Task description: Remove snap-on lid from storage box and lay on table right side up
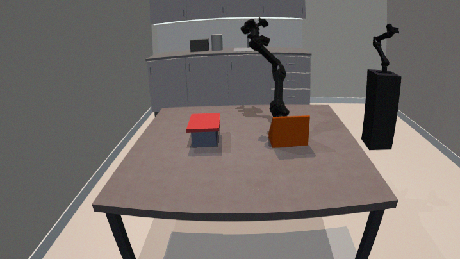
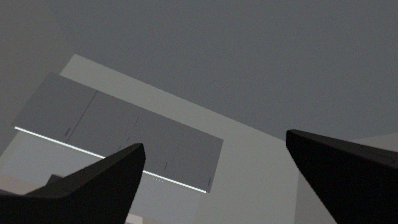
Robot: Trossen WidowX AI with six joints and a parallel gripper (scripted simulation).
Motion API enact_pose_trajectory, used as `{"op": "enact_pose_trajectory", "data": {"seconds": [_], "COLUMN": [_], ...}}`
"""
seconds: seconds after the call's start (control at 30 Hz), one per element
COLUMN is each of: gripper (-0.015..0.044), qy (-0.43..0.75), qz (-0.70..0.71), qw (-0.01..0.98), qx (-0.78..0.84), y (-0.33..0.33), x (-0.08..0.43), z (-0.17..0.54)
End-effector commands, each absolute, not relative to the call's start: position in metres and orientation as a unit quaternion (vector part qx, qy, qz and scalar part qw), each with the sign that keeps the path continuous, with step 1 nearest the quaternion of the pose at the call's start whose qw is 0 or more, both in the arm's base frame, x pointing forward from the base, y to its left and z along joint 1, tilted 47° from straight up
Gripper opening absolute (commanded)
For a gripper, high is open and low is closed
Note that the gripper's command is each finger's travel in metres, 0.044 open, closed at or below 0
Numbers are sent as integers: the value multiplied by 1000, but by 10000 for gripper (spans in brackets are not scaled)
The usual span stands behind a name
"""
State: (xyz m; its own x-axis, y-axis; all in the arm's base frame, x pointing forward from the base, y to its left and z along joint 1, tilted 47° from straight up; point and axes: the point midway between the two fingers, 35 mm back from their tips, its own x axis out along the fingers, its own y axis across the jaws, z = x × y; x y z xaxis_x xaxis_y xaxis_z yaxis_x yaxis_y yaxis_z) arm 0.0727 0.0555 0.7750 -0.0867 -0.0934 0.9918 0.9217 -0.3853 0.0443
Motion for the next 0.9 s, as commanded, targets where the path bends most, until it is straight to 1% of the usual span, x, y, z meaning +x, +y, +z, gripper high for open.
{"op": "enact_pose_trajectory", "data": {"seconds": [0.0, 0.07, 0.17, 0.2, 0.3, 0.37, 0.47, 0.63, 0.7, 0.87], "gripper": [374, 321, 243, 235, 235, 235, 235, 235, 235, 235], "qy": [-385, -413, -456, -464, -472, -471, -453, -379, -365, -260], "qz": [-625, -578, -466, -428, -315, -295, -202, -61, -45, 38], "qw": [407, 445, 532, 562, 650, 668, 743, 852, 865, 936], "qx": [-543, -546, -540, -534, -506, -494, -450, -356, -340, -234], "y": [57, 67, 89, 96, 118, 121, 139, 167, 171, 189], "x": [75, 93, 133, 146, 185, 193, 224, 270, 276, 305], "z": [775, 770, 755, 749, 724, 718, 688, 627, 617, 550]}}
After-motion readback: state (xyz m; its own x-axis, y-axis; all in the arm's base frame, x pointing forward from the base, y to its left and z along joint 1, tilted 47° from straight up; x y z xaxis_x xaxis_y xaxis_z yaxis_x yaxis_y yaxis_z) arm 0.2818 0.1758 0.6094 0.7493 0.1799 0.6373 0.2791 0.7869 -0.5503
